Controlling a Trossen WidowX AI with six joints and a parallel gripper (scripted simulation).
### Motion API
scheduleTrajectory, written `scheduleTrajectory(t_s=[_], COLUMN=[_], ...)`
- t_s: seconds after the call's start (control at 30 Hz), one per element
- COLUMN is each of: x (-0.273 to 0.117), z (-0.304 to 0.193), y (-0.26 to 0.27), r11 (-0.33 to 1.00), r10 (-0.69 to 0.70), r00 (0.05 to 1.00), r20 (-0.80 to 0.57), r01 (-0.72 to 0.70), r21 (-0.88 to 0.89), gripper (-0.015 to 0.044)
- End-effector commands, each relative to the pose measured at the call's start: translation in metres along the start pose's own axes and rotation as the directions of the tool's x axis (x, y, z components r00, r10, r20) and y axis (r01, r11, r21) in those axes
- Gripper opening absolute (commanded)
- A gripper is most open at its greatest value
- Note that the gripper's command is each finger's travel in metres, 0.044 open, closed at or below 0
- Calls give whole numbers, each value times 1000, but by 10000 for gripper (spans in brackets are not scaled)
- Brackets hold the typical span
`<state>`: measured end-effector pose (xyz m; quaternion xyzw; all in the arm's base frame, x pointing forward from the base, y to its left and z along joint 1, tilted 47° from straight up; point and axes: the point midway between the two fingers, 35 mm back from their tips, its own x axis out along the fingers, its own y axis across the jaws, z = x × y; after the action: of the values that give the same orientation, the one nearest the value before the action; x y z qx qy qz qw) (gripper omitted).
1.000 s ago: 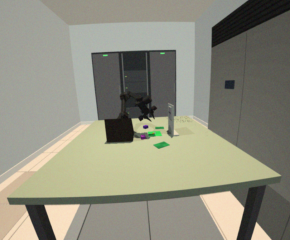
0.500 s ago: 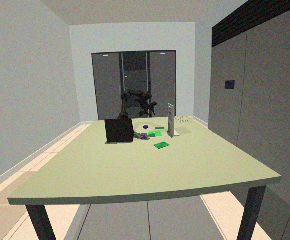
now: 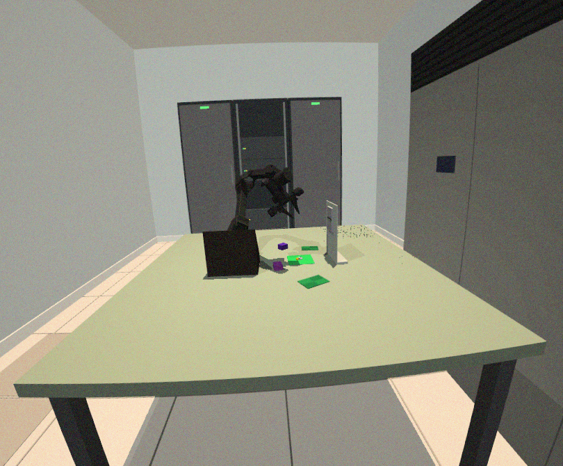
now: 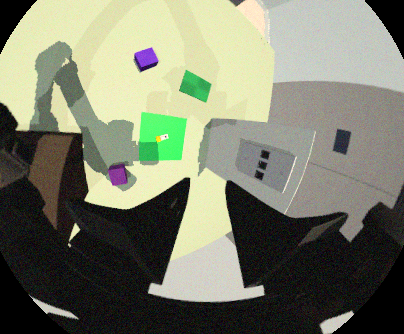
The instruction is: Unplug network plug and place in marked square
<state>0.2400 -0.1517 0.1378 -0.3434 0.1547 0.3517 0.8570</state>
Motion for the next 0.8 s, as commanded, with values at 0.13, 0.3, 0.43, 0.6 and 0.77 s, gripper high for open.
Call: scheduleTrajectory(t_s=[0.13,0.3,0.43,0.6,0.77], x=[-8,-8,-8,-8,-8], z=[1,1,1,1,1], y=[-5,-5,-5,-5,-5], r11=[1000,1000,1000,1000,1000], r10=[-7,-7,-7,-7,-7], r00=[1000,1000,1000,1000,1000], r20=[7,7,7,7,7], r01=[7,7,7,7,7], r21=[-5,-5,-5,-5,-5], gripper=[261,392,440,440,440])
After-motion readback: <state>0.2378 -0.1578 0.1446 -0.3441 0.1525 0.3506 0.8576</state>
